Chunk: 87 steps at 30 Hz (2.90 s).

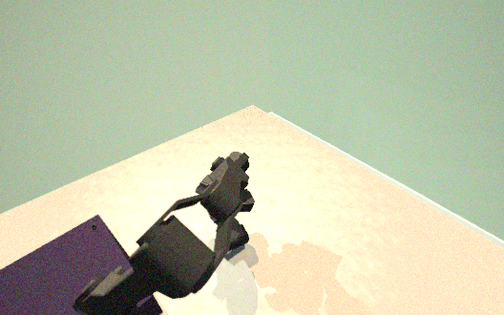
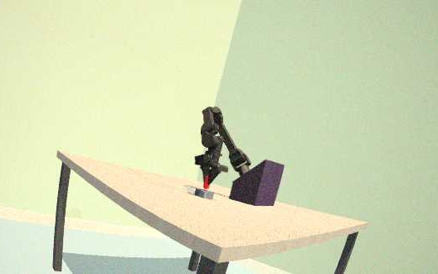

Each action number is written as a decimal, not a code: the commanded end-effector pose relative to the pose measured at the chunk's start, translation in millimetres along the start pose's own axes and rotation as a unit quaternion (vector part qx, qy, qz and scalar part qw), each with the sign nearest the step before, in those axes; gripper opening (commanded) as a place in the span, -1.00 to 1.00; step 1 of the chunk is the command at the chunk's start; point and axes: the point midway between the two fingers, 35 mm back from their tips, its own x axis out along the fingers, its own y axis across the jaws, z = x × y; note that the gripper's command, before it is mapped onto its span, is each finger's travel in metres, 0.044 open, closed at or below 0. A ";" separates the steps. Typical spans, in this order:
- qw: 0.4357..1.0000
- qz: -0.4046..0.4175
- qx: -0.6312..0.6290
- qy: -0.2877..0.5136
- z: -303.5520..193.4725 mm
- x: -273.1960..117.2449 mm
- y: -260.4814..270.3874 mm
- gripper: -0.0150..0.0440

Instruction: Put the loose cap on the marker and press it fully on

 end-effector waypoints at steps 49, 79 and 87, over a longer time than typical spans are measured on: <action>0.996 -0.001 -0.094 0.000 -2.4 -64.7 3.0 -0.42; 0.996 -0.002 -0.093 -0.001 -2.6 -42.6 3.0 -0.49; 0.996 -0.002 -0.093 -0.001 -2.5 -31.3 2.9 -0.49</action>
